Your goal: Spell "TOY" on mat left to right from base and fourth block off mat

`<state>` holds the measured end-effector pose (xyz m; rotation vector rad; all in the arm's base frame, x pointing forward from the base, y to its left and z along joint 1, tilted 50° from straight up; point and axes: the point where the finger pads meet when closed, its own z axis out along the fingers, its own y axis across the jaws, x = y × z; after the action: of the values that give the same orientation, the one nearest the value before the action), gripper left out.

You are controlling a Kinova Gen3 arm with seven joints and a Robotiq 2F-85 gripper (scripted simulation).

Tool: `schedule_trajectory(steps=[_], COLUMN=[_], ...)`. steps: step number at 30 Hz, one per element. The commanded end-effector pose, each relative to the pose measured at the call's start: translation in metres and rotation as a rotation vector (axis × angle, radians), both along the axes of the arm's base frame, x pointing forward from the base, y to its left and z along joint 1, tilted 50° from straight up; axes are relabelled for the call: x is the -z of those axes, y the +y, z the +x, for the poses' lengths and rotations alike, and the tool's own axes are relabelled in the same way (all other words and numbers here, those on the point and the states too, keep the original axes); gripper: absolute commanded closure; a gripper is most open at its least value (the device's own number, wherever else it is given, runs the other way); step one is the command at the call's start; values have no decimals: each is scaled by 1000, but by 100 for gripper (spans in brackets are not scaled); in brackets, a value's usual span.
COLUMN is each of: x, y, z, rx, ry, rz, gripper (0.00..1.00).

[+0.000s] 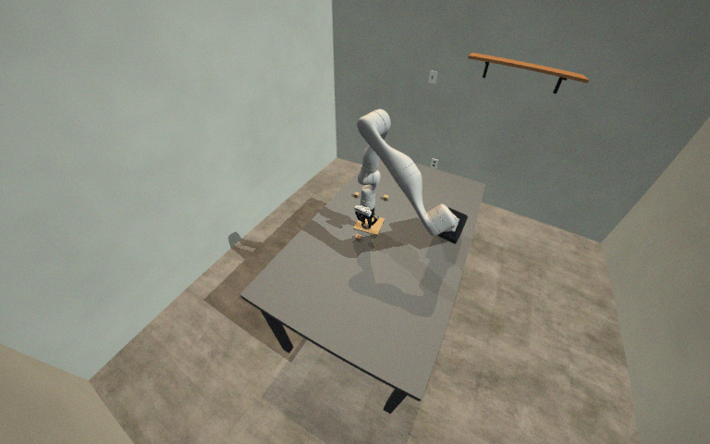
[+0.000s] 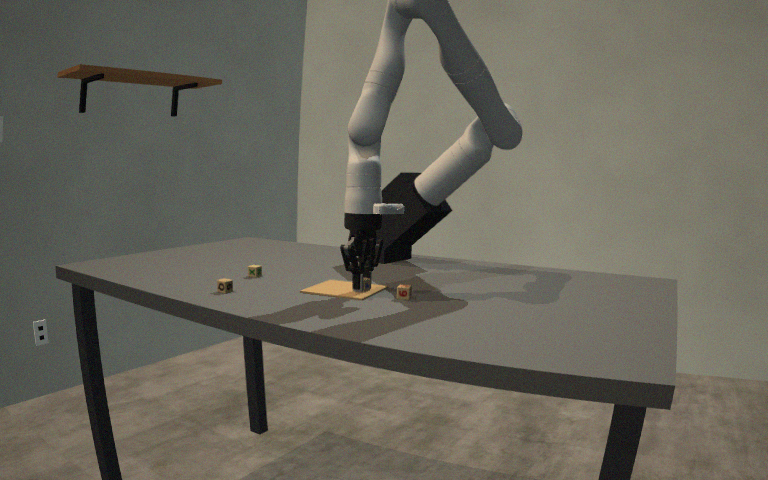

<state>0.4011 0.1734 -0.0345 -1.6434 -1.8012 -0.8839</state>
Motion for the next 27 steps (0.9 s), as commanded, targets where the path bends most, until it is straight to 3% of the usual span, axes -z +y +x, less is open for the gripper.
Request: schedule_trajectory(steps=[1,8,21,27], x=[0,0,-1,-10], y=[-1,-1,-1,-13], z=[1,1,0,0], rx=[1,1,1,1], ry=[-1,-1,-1,-1], rz=[-1,-1,-1,-1], gripper=[71,59,59,59])
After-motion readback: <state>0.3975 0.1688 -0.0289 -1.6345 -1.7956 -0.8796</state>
